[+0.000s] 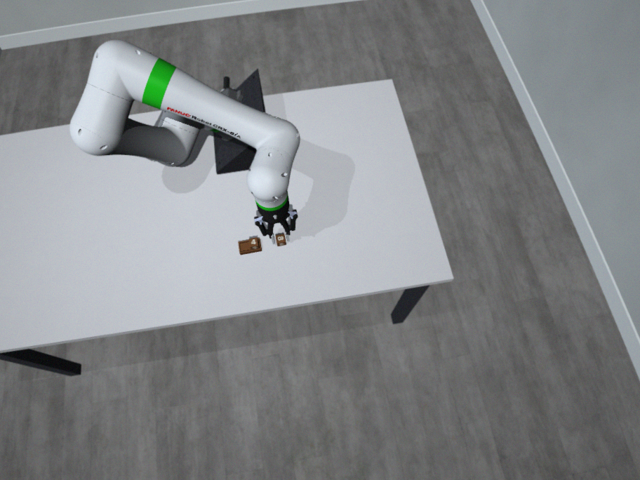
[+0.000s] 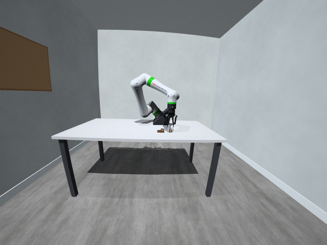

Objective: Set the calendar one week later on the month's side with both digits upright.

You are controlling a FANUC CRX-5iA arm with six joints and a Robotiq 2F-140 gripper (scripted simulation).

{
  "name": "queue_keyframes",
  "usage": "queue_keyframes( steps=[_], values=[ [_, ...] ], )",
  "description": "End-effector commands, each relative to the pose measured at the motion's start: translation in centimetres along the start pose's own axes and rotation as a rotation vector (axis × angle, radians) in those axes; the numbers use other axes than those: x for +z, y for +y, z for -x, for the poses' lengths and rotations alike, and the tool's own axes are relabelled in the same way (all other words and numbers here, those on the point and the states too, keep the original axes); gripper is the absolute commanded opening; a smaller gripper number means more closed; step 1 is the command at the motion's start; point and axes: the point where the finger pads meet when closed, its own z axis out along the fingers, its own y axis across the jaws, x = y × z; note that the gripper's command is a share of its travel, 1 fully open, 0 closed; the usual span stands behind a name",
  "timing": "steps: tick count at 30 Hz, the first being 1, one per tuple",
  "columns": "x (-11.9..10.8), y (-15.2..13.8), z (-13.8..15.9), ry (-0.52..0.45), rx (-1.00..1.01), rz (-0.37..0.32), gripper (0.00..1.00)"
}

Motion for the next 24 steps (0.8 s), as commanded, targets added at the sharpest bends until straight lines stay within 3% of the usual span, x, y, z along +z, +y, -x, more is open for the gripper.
queue_keyframes(
  steps=[1,10,22,23,24],
  values=[
    [-1.4,0.0,0.0,0.0,0.0,0.0,0.28],
    [-6.1,0.0,0.0,0.0,0.0,0.0,0.28],
    [-8.0,0.0,0.0,0.0,0.0,0.0,0.28],
    [-8.0,0.0,0.0,0.0,0.0,0.0,1.0],
    [-8.0,0.0,0.0,0.0,0.0,0.0,1.0]
  ],
)
